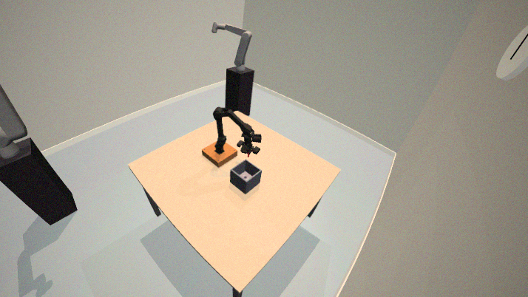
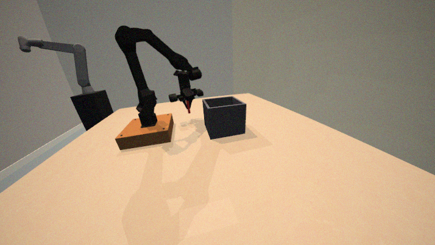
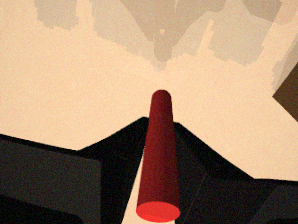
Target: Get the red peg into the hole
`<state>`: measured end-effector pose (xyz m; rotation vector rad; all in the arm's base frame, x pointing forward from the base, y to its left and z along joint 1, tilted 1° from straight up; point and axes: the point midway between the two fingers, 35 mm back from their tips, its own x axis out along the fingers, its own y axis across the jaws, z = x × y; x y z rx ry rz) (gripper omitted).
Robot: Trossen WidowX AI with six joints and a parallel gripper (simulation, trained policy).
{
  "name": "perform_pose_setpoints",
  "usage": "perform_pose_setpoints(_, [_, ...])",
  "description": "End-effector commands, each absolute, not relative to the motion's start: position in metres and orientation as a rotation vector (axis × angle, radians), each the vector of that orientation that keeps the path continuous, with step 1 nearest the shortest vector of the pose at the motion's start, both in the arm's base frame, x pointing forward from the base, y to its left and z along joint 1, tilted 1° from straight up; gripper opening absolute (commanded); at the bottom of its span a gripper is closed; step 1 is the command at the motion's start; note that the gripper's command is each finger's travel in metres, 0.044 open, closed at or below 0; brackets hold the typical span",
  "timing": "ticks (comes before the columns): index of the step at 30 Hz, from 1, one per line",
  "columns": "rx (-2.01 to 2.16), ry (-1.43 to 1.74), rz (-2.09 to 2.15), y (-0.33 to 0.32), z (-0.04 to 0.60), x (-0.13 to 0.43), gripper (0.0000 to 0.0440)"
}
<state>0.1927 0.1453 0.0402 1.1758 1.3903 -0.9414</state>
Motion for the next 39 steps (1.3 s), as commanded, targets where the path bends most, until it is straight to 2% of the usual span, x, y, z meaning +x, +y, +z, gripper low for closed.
perform_pose_setpoints(1, [1.214,1.377,-0.899,0.149,0.055,0.2,0.0])
perform_pose_setpoints(23, [1.245,1.205,-0.735,0.118,0.147,0.244,0.0])
perform_pose_setpoints(39, [1.211,1.102,-0.809,0.064,0.166,0.266,0.0])
